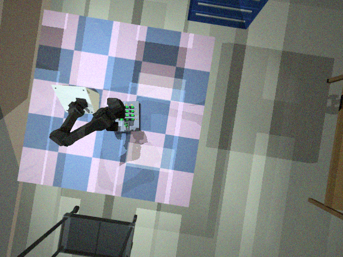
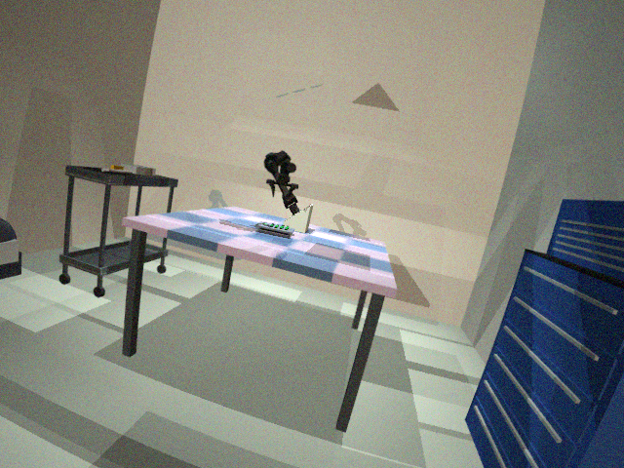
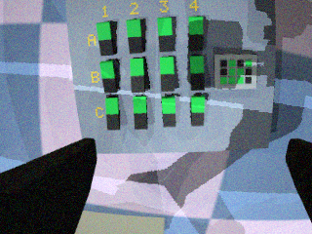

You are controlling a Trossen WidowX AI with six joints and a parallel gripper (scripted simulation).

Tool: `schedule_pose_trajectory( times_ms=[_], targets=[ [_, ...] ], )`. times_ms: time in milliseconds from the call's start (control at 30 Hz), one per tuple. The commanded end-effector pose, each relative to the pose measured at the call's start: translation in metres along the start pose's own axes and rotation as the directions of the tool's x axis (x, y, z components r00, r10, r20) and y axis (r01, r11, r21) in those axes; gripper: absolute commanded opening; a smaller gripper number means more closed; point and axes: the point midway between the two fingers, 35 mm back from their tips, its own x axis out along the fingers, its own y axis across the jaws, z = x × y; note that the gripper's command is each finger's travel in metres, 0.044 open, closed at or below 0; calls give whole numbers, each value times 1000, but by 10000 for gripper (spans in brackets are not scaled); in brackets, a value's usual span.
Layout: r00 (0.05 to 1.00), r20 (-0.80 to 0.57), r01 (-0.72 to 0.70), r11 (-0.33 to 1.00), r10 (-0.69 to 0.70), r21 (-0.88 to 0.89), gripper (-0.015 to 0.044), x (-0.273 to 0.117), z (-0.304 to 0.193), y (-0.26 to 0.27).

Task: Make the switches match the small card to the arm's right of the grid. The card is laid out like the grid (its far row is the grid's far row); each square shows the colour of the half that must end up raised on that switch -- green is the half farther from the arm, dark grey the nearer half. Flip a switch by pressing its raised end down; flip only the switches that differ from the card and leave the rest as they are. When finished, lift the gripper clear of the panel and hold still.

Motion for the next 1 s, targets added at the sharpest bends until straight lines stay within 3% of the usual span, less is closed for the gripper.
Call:
schedule_pose_trajectory(
  times_ms=[0,267,467,633,967],
  targets=[
    [1000,0,1,1000,-1,-1,374,2,2,2],
    [1000,1,31,998,-31,-51,164,97,45,73],
    [999,1,32,998,-32,-52,6,100,46,74],
    [999,-23,33,998,-35,-51,0,132,47,73],
    [999,-25,34,998,-35,-51,0,145,47,72]
  ],
)
